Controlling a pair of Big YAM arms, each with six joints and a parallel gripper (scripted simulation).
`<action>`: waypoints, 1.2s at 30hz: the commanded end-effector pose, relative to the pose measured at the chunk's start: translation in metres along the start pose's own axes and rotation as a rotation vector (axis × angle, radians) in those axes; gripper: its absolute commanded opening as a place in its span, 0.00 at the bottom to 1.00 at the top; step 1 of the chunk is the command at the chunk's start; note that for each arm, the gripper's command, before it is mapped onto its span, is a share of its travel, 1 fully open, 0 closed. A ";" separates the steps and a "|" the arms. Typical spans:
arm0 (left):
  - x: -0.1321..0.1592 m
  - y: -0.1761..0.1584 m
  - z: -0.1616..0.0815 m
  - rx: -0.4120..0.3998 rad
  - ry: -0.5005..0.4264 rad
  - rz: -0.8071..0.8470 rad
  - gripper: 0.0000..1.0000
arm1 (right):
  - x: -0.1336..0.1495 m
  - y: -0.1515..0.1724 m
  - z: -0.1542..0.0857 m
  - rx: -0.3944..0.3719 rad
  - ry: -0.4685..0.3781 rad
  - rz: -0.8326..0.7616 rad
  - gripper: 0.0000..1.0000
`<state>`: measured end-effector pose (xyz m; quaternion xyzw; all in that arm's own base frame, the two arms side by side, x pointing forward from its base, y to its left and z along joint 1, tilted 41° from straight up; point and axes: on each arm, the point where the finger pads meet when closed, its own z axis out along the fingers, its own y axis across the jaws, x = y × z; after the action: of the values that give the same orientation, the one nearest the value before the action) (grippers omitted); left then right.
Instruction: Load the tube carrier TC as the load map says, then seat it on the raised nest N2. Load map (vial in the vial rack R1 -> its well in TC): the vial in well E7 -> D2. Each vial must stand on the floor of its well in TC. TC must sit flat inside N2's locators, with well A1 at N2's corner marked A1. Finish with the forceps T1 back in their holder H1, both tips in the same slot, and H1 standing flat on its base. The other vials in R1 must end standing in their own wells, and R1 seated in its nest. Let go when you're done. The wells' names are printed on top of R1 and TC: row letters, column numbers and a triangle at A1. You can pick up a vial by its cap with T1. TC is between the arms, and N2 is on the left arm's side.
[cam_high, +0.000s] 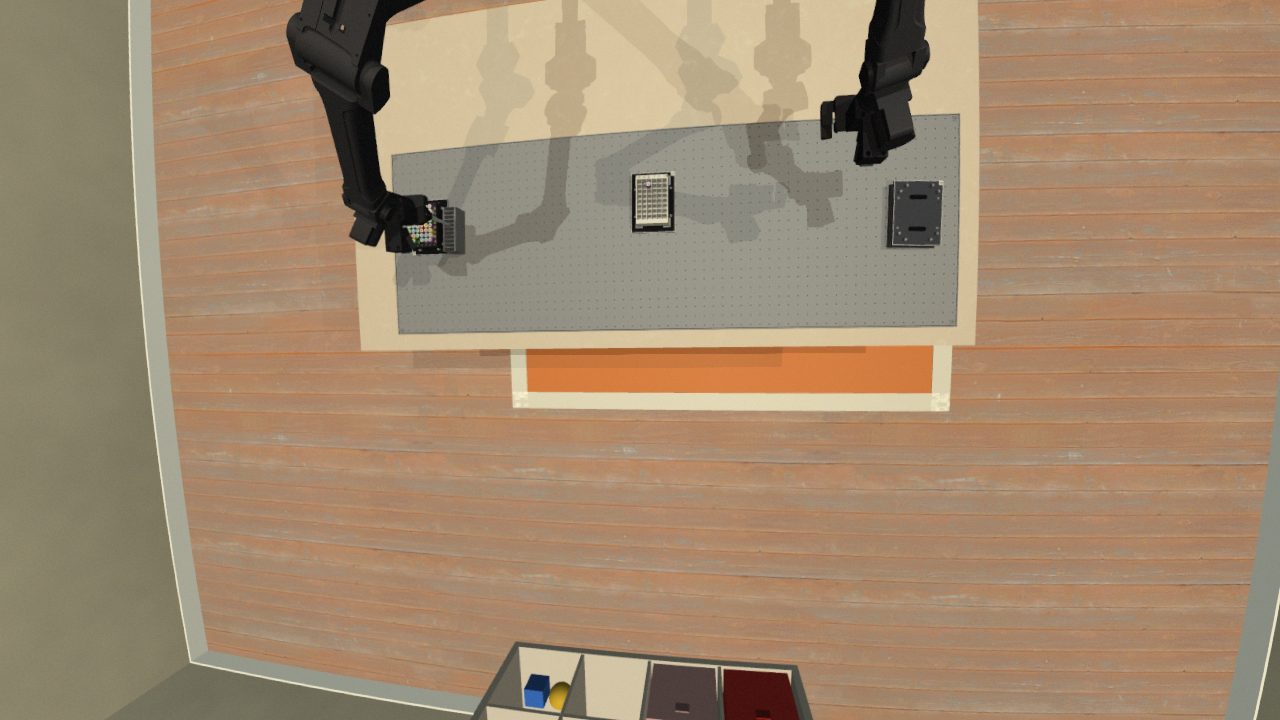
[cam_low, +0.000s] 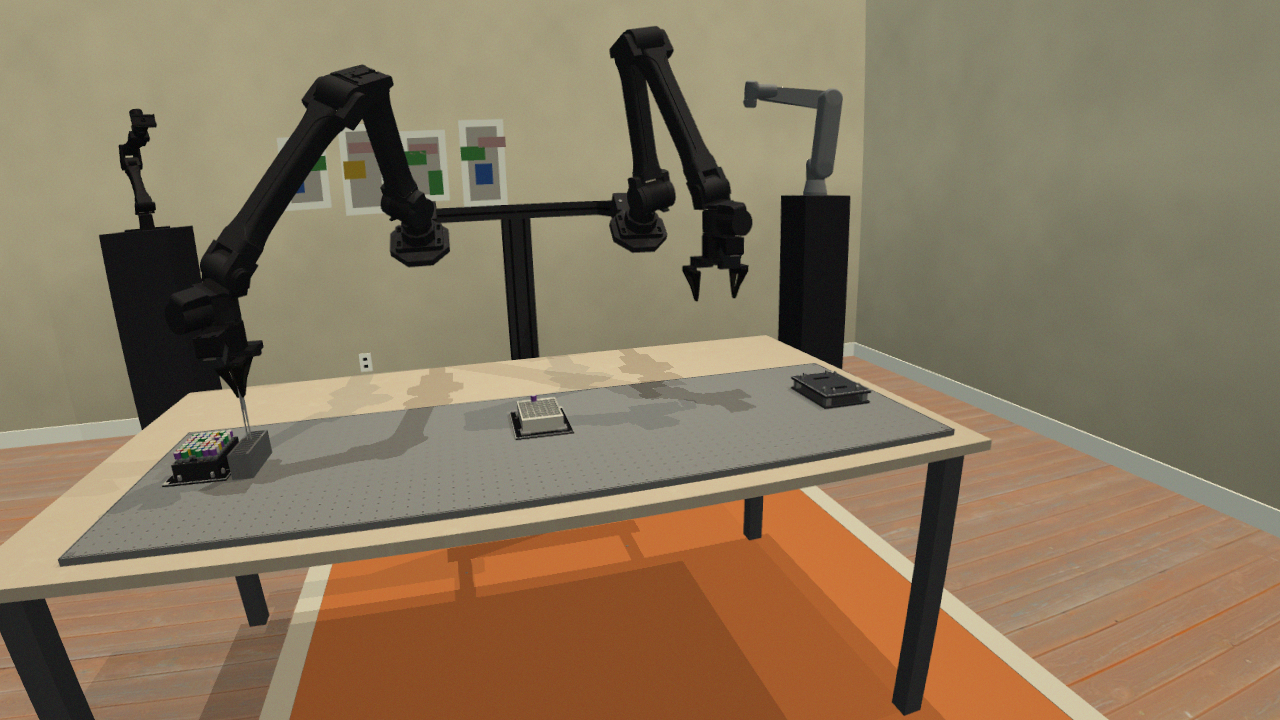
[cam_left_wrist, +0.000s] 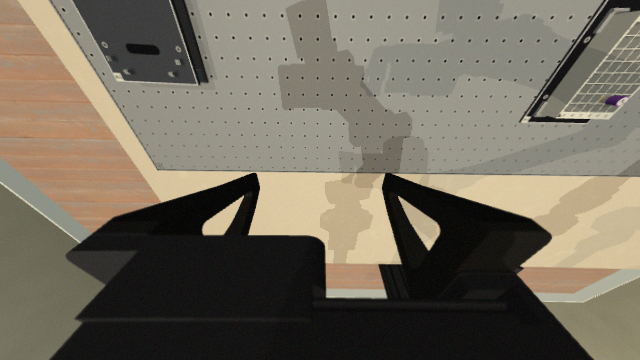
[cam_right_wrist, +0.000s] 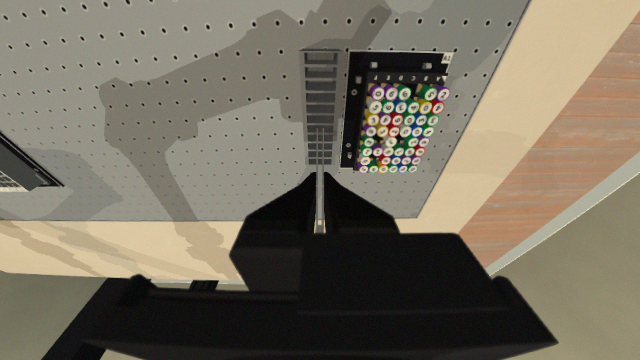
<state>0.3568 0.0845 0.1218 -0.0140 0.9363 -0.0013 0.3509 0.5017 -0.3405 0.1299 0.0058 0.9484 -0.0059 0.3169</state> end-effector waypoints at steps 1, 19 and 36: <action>-0.008 0.002 -0.002 -0.003 -0.016 0.015 1.00 | -0.008 0.002 0.015 -0.010 0.000 -0.006 0.07; -0.008 0.002 -0.002 -0.003 -0.016 0.015 1.00 | -0.010 0.002 0.019 -0.008 -0.002 -0.007 0.07; -0.008 0.002 -0.002 -0.003 -0.016 0.015 1.00 | -0.009 0.002 0.024 -0.010 0.000 -0.006 0.07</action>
<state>0.3568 0.0845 0.1218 -0.0140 0.9363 -0.0013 0.3509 0.5075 -0.3407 0.1238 0.0059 0.9485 -0.0056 0.3167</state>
